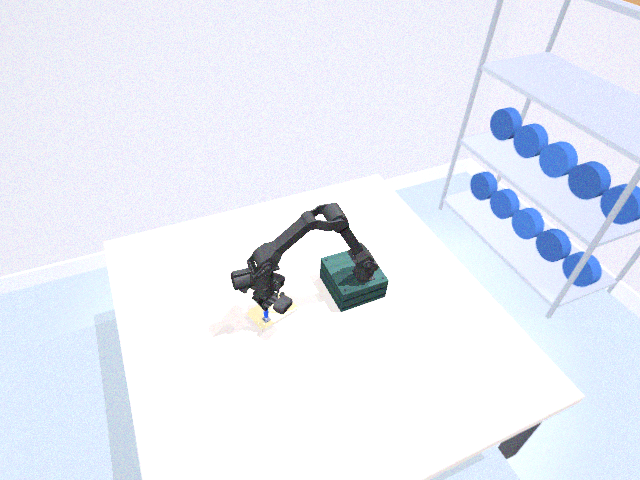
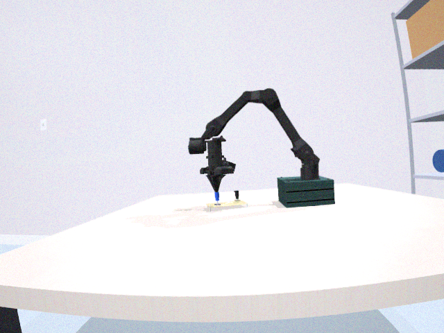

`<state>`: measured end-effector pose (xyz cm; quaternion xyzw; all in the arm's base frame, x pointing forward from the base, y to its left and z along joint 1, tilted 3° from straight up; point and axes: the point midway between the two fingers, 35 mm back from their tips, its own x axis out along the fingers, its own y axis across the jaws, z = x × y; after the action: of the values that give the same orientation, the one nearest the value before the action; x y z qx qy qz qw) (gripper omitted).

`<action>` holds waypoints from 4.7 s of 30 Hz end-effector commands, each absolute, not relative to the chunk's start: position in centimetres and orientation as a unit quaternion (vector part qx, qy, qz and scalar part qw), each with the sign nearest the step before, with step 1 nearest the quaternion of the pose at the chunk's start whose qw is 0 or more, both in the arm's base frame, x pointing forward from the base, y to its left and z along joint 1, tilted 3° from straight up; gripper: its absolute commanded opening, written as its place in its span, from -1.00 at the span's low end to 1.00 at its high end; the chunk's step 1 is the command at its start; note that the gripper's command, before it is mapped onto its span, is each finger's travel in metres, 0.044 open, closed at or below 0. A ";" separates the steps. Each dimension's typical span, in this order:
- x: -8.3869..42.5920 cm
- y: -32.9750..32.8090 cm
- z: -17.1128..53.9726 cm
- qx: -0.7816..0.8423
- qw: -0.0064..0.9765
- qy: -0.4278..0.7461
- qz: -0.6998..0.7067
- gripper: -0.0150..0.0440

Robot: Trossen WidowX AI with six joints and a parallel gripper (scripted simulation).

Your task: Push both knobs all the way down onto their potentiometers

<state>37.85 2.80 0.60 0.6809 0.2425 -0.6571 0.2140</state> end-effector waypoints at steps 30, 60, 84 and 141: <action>38.0 2.9 -1.4 0.678 0.212 0.241 -0.661 -0.49; 38.0 2.9 -1.9 0.678 0.212 0.241 -0.661 -0.49; 38.0 2.9 -2.3 0.678 0.212 0.241 -0.661 -0.49; 38.0 2.9 -2.6 0.678 0.212 0.241 -0.661 -0.49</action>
<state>37.77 2.82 -0.27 0.6828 0.2416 -0.6554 0.2141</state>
